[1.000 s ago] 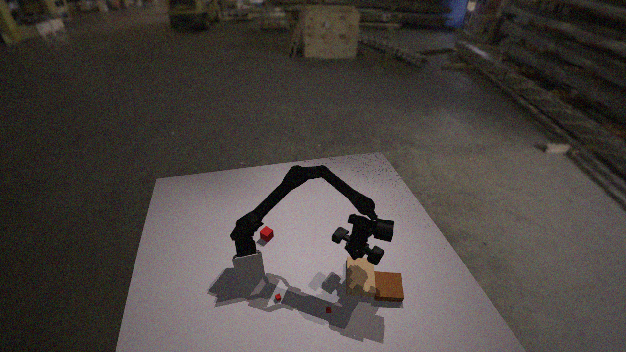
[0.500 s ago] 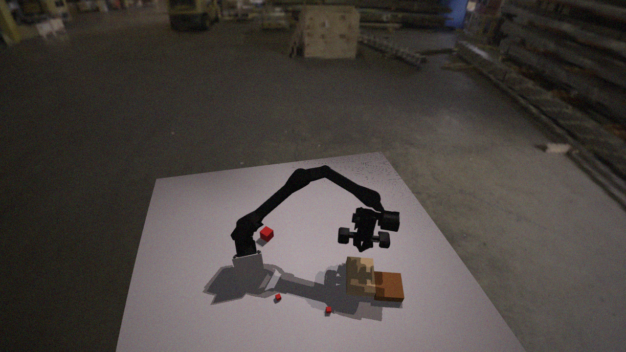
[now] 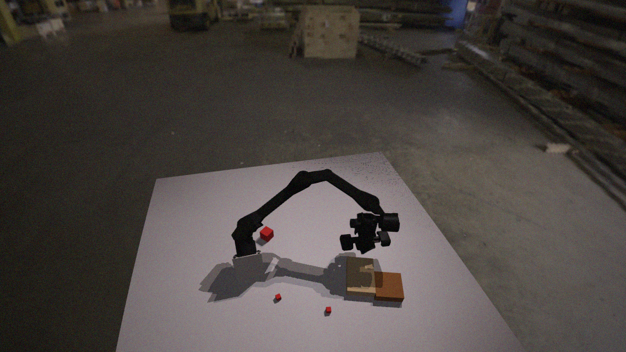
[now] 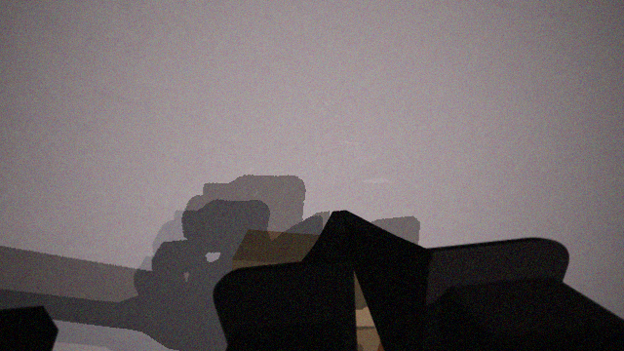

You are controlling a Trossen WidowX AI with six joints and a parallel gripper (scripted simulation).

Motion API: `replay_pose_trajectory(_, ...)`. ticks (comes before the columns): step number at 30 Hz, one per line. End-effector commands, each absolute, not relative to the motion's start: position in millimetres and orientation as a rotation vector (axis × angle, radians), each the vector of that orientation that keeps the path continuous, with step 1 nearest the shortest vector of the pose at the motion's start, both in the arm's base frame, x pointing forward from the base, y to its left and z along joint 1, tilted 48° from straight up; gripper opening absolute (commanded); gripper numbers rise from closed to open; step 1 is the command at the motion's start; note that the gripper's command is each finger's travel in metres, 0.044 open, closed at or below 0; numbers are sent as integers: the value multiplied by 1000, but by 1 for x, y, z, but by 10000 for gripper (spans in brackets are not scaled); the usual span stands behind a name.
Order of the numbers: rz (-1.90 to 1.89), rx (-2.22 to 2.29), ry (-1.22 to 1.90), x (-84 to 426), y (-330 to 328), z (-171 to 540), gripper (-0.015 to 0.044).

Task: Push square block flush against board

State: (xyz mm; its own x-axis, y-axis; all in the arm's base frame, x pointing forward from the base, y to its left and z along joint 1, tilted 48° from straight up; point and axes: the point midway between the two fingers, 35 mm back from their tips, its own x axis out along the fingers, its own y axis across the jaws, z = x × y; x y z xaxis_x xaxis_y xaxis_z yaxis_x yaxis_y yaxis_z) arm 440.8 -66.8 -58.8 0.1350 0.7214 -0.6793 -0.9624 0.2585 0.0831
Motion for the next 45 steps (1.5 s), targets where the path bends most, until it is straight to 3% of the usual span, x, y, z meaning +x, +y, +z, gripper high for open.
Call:
replay_pose_trajectory(1, 1283, -412, 694, 440, -54, -69, 0)
replay_pose_trajectory(45, 1282, -413, 695, 440, -58, -72, 0)
